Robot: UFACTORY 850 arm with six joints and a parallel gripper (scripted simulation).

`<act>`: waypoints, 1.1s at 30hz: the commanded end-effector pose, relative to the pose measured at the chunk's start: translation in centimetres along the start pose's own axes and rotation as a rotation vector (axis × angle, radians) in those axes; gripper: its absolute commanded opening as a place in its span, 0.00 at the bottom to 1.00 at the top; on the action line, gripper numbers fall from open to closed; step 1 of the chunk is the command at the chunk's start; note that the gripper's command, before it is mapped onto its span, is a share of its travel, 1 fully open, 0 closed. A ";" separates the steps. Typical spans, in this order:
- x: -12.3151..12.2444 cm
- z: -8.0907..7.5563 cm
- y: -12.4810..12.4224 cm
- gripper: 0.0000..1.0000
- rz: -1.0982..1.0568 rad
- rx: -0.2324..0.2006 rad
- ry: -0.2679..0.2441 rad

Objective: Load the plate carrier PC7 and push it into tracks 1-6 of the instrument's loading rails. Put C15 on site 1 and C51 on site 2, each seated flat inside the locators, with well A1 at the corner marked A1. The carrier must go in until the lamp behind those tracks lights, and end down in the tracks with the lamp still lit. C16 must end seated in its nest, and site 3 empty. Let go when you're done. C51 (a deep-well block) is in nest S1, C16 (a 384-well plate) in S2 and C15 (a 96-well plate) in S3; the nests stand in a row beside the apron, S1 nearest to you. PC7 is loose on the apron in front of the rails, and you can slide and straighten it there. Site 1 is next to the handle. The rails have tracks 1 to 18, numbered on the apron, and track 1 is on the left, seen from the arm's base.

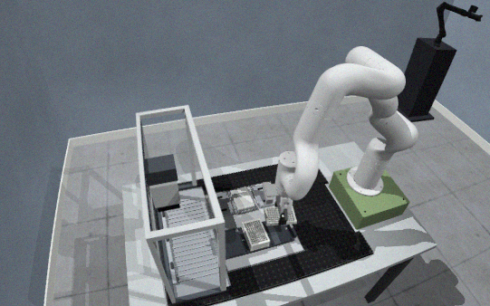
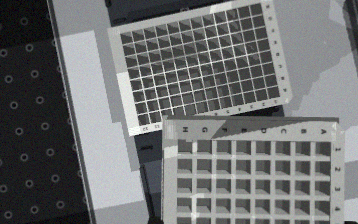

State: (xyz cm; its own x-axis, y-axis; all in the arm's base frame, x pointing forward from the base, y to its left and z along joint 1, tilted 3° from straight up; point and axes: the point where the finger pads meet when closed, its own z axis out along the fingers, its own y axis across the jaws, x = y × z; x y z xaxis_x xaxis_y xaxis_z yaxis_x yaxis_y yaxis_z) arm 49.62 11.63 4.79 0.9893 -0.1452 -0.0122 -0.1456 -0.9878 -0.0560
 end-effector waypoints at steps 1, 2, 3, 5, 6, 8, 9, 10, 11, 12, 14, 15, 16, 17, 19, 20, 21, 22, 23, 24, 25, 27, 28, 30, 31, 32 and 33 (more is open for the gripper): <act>0.1 -0.1 0.0 0.00 0.149 -0.012 0.004; 0.1 -0.1 0.0 0.00 0.183 -0.012 0.004; 0.1 -0.1 0.0 0.00 0.216 -0.012 0.004; 0.1 -0.1 0.0 0.00 0.283 -0.011 0.005; 0.1 -0.1 0.0 0.00 0.316 -0.011 0.005; 0.1 -0.1 0.0 0.00 0.383 -0.011 0.005; 0.1 -0.1 0.0 0.00 0.383 -0.011 0.005; 0.1 -0.1 0.0 0.00 0.383 -0.011 0.005; 0.1 -0.1 0.0 0.00 0.416 -0.011 0.005; 0.1 -0.1 0.0 0.00 0.449 -0.011 0.006; 0.1 -0.1 0.0 0.00 0.516 -0.011 0.006; 0.1 -0.1 0.0 0.00 0.549 -0.011 0.006; 0.1 -0.1 0.0 0.00 0.583 -0.011 0.006; 0.1 -0.1 0.0 0.00 0.616 -0.011 0.007; 0.1 -0.1 0.0 0.00 0.683 -0.010 0.007; 0.1 -0.1 0.0 0.00 0.716 -0.010 0.007; 0.1 -0.1 0.0 0.00 0.749 -0.010 0.007; 0.1 -0.1 0.0 0.00 0.783 -0.010 0.008; 0.1 -0.1 0.0 0.00 0.816 -0.010 0.008; 0.1 -0.1 0.0 0.00 0.849 -0.010 0.008; 0.1 -0.1 0.0 0.00 0.883 -0.010 0.008; 0.1 -0.1 0.0 0.00 0.883 -0.010 0.008; 0.1 -0.1 0.0 0.00 0.916 -0.010 0.008; 0.1 -0.1 0.0 0.00 0.983 -0.009 0.009; 0.1 -0.1 0.0 0.00 1.016 -0.009 0.009; 0.1 -0.1 0.0 0.00 1.049 -0.009 0.009; 0.1 -0.1 0.0 0.00 1.083 -0.009 0.009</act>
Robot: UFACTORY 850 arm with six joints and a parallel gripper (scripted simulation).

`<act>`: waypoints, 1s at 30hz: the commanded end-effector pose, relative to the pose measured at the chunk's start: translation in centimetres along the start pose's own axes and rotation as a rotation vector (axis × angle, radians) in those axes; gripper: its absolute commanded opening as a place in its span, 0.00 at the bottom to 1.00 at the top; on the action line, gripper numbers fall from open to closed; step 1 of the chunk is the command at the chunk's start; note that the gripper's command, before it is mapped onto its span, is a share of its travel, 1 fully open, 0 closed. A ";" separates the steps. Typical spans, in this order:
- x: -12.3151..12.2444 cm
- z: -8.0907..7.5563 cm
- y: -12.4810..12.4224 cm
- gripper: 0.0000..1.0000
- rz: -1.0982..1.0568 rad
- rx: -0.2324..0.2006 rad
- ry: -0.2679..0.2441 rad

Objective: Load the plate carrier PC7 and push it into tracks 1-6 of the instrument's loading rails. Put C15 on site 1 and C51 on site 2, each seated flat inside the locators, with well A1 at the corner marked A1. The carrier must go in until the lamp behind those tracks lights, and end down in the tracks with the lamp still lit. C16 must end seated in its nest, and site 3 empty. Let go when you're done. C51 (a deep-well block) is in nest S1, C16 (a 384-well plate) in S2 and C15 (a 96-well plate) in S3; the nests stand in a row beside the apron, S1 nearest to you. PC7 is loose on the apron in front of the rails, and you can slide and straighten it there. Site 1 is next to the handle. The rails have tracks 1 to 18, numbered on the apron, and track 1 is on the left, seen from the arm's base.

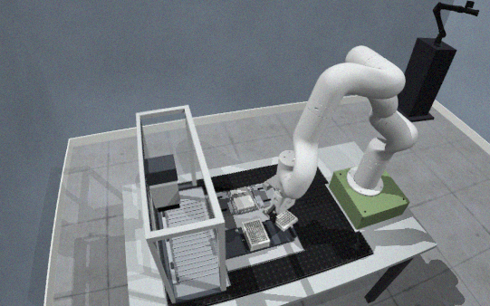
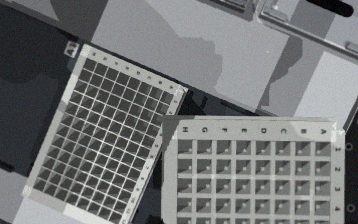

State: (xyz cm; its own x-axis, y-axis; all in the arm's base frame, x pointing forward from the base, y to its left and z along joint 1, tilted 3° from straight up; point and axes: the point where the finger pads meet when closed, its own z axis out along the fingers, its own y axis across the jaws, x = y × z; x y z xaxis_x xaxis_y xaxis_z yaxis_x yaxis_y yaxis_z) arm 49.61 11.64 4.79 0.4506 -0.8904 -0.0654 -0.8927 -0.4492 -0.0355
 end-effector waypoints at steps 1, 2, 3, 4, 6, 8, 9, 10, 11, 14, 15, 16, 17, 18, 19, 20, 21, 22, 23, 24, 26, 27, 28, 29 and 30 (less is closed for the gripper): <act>0.0 -0.1 -0.1 0.00 0.159 -0.016 0.025; 0.0 -0.1 -0.1 0.00 0.192 -0.015 0.026; 0.0 -0.1 -0.1 0.00 0.225 -0.015 0.026; 0.0 -0.1 -0.1 0.00 0.259 -0.014 0.026; 0.0 -0.1 -0.1 0.00 0.325 -0.014 0.027; 0.0 -0.1 -0.1 0.00 0.392 -0.013 0.027; 0.0 -0.1 -0.1 0.00 0.396 -0.013 0.027; 0.0 -0.1 -0.1 0.00 0.396 -0.013 0.027; 0.0 -0.1 -0.1 0.00 0.396 -0.013 0.027; 0.0 -0.1 -0.1 0.00 0.396 -0.013 0.027; 0.0 -0.1 -0.1 0.00 0.396 -0.013 0.027; 0.0 -0.1 -0.1 0.00 0.396 -0.013 0.027; 0.0 -0.1 -0.1 0.00 0.396 -0.013 0.027; 0.0 -0.1 -0.1 0.00 0.396 -0.013 0.027; 0.0 -0.1 -0.1 0.00 0.396 -0.013 0.027; 0.0 -0.1 -0.1 0.00 0.396 -0.013 0.027; 0.0 -0.1 -0.1 0.00 0.396 -0.013 0.027; 0.0 -0.1 -0.1 0.00 0.396 -0.013 0.027; 0.0 -0.1 -0.1 0.00 0.396 -0.013 0.027; 0.0 -0.1 -0.1 0.00 0.396 -0.013 0.027; 0.0 -0.1 -0.1 0.00 0.396 -0.013 0.027; 0.0 -0.1 -0.1 0.00 0.396 -0.013 0.027; 0.0 -0.1 -0.1 0.00 0.396 -0.013 0.027; 0.0 -0.1 -0.1 0.00 0.396 -0.013 0.027; 0.0 0.1 -0.1 0.00 0.396 -0.013 0.027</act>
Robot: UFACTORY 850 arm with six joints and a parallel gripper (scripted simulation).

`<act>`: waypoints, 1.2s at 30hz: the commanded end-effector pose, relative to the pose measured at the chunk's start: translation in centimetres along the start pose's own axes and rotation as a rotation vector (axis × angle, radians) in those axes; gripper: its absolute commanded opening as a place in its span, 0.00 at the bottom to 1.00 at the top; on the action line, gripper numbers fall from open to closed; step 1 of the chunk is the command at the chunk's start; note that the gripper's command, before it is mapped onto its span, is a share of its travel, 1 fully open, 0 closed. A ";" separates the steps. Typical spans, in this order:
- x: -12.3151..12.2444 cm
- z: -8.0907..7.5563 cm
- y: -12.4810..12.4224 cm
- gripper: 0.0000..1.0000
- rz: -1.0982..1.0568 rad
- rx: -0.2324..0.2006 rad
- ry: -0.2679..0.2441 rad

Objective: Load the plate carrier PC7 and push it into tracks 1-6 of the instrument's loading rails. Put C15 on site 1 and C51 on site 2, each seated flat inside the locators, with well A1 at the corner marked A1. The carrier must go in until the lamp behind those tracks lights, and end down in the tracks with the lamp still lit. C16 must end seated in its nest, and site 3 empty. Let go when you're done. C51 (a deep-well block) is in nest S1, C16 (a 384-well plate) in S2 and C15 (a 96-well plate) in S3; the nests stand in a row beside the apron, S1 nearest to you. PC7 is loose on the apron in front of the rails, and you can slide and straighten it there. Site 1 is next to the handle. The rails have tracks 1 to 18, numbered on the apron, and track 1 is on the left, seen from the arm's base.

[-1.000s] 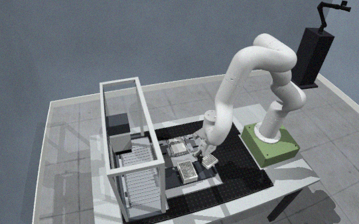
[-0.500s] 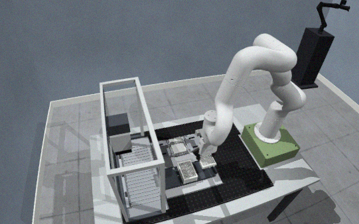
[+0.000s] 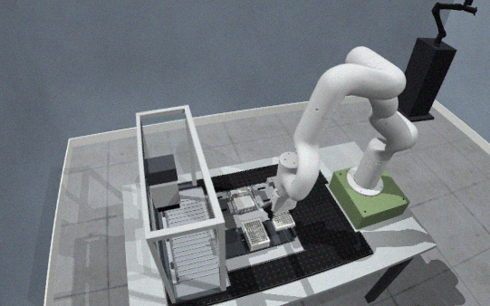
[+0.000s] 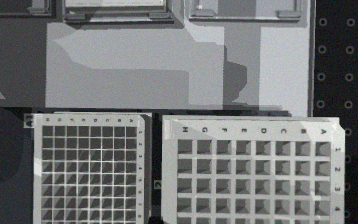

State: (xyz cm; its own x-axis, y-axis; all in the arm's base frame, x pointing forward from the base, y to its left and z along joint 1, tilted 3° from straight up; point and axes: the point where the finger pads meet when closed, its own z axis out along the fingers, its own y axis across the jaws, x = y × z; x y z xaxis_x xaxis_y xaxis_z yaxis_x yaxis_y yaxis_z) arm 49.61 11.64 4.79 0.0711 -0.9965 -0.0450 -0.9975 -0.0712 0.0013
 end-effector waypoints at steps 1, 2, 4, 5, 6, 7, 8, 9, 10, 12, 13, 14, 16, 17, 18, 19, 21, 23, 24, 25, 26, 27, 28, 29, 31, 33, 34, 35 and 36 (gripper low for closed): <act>0.0 0.3 -0.1 0.00 0.000 0.002 0.000; 0.0 0.4 -0.1 0.00 0.000 0.002 0.000; 0.0 0.8 -0.1 0.00 0.000 0.002 0.000; 0.0 0.9 -0.1 0.00 0.000 0.002 0.000; 0.0 1.1 -0.1 0.00 0.000 0.002 0.000; 0.0 1.3 -0.1 0.00 0.000 0.002 0.000; 0.0 1.4 -0.1 0.00 0.000 0.002 0.000; 0.0 1.6 -0.1 0.00 0.000 0.002 0.000; 0.0 1.8 -0.1 0.00 0.000 0.002 0.000; 0.0 2.1 -0.1 0.00 0.000 0.002 0.000; 0.0 2.3 -0.1 0.00 0.000 0.002 0.000; 0.0 2.3 -0.1 0.00 0.000 0.002 0.000; 0.0 2.4 -0.1 0.00 0.000 0.002 0.000; 0.0 2.6 -0.1 0.00 0.000 0.002 0.000; 0.0 2.8 -0.1 0.00 0.000 0.002 0.000; 0.0 2.9 -0.1 0.00 0.000 0.002 0.000; 0.0 3.3 -0.1 0.00 0.000 0.002 0.000; 0.0 3.6 -0.1 0.00 0.000 0.002 0.000; 0.0 3.8 -0.1 0.00 0.000 0.002 0.000; 0.0 3.9 -0.1 0.00 0.000 0.002 0.000; 0.0 4.1 -0.1 0.00 0.000 0.002 0.000; 0.0 4.3 -0.1 0.00 0.000 0.002 0.000; 0.0 4.4 -0.1 0.00 0.000 0.002 0.000; 0.0 4.6 -0.1 0.00 0.000 0.002 0.000; 0.0 4.8 -0.1 0.00 0.000 0.002 0.000; 0.0 4.9 -0.1 0.00 0.000 0.002 0.000; 0.0 5.1 -0.1 0.00 0.000 0.002 0.000; 0.0 5.3 -0.1 0.00 0.000 0.002 0.000; 0.0 5.4 -0.1 0.00 0.000 0.002 0.000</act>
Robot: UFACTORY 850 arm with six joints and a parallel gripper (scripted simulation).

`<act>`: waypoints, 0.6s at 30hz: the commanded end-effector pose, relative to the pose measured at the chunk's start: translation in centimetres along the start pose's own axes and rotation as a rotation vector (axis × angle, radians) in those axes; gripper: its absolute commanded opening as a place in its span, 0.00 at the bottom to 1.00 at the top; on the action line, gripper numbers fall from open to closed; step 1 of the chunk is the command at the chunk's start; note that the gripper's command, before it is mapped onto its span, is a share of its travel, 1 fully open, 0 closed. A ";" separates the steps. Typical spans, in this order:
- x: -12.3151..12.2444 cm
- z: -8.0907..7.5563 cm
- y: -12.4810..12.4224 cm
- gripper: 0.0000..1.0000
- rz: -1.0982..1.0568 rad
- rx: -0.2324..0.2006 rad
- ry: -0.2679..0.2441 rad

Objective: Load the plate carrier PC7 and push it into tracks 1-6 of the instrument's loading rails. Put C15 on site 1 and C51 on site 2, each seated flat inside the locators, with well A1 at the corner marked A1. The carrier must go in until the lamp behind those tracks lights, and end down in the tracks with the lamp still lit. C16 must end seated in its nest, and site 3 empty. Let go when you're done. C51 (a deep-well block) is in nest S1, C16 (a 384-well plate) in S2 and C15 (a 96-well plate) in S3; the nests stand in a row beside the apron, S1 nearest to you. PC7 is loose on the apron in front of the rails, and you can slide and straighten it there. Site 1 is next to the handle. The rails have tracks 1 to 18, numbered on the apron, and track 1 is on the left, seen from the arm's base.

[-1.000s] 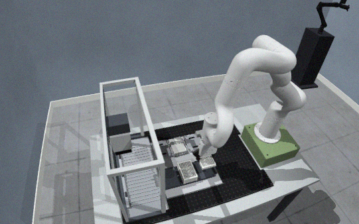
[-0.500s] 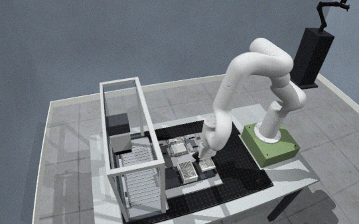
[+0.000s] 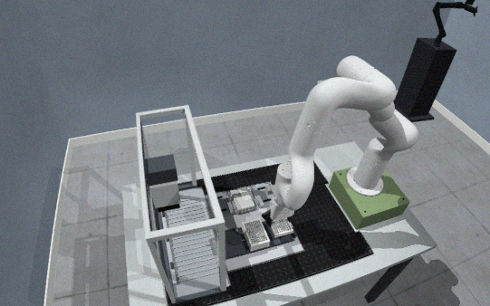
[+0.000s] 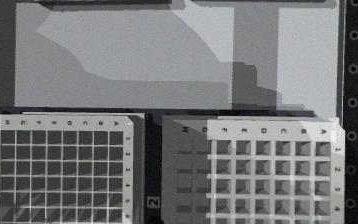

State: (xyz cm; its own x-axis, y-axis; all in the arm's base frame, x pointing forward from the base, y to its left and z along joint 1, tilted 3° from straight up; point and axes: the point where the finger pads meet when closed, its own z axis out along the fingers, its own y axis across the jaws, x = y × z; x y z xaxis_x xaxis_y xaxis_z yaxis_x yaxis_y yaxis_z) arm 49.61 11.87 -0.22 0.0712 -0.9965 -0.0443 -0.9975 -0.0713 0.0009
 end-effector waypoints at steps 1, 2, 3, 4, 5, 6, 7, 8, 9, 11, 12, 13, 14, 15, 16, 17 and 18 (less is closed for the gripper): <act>0.0 0.6 -0.1 0.00 0.000 0.001 -0.001; 0.0 0.7 -0.1 0.00 0.000 0.001 -0.001; 0.0 0.9 -0.1 0.00 0.000 0.001 -0.001; 0.0 1.1 -0.1 0.00 0.000 0.001 -0.001; 0.0 1.2 -0.1 0.00 0.000 0.001 -0.001; 0.0 1.4 -0.1 0.00 0.000 0.001 -0.001; 0.0 1.6 -0.1 0.00 0.000 0.001 -0.001; 0.0 1.7 -0.1 0.00 0.000 0.001 -0.001; 0.0 1.9 -0.1 0.00 0.000 0.001 -0.001; 0.0 2.2 -0.1 0.00 0.000 0.001 -0.001; 0.0 2.2 -0.1 0.00 0.000 0.001 -0.001; 0.0 2.2 -0.1 0.00 0.000 0.001 -0.001; 0.0 2.4 -0.1 0.00 0.000 0.001 -0.001; 0.0 2.6 -0.1 0.00 0.000 0.001 -0.001; 0.0 2.7 -0.1 0.00 0.000 0.001 -0.001; 0.0 2.9 -0.1 0.00 0.000 0.001 -0.001; 0.0 3.1 -0.1 0.00 0.000 0.001 -0.001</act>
State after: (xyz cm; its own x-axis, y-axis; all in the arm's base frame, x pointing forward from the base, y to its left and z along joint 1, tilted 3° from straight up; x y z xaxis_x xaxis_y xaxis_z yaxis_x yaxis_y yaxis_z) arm 49.60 11.98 -2.86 0.0711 -0.9965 -0.0439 -0.9975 -0.0713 0.0011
